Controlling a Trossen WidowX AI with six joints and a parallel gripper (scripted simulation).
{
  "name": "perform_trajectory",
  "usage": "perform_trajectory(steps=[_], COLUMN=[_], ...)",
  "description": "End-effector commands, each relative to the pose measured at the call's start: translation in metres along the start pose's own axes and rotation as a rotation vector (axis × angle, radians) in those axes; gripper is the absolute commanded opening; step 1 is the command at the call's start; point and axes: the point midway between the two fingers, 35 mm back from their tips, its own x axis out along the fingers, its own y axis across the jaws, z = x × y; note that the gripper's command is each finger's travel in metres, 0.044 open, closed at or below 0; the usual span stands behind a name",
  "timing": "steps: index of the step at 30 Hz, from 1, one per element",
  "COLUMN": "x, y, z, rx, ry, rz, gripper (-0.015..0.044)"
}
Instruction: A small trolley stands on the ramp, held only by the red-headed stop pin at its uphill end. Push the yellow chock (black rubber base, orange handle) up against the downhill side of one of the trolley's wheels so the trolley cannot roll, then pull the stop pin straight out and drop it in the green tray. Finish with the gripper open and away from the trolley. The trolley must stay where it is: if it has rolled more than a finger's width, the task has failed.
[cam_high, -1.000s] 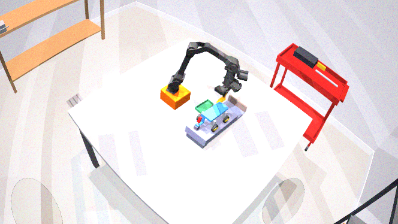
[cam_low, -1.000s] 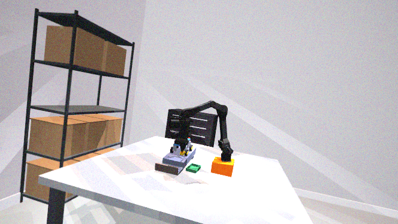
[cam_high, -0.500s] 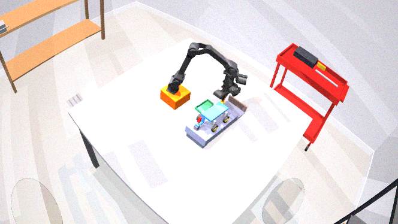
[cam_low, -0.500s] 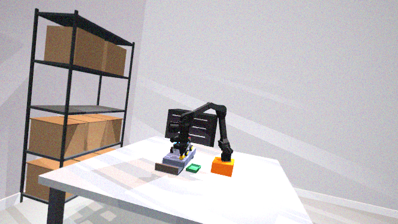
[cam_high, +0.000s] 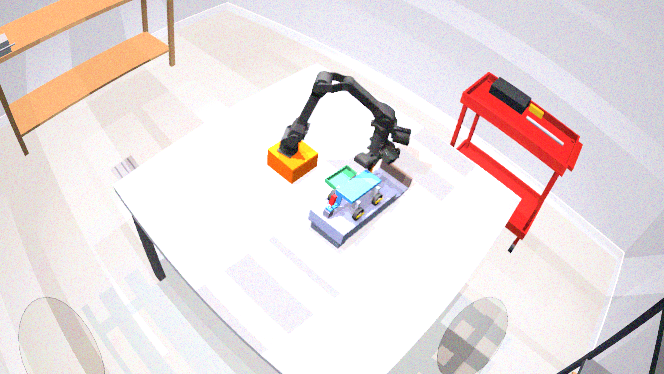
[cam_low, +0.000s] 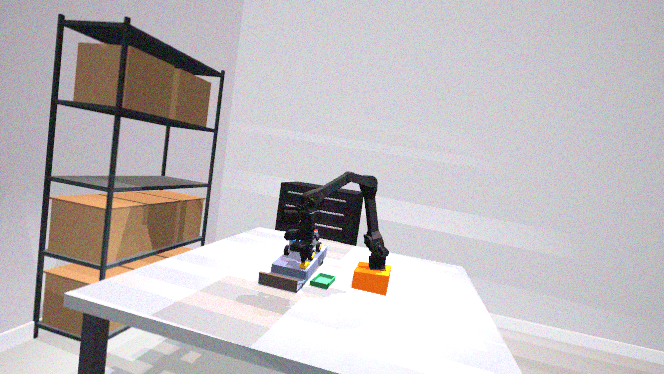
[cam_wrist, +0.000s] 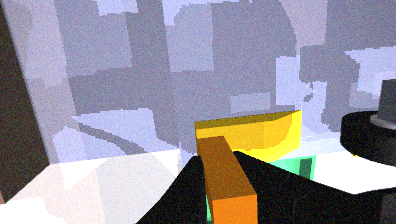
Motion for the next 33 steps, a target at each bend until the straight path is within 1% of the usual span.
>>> perform_trajectory(steps=[1,31,33], x=[0.0,-0.001,-0.001], y=[-0.005,-0.03,-0.026], z=[0.0,0.005,0.005], rx=[-0.003,-0.003,0.0], ry=[0.001,0.0,-0.001], rz=[-0.003,-0.006,-0.002], gripper=[0.0,0.0,0.0])
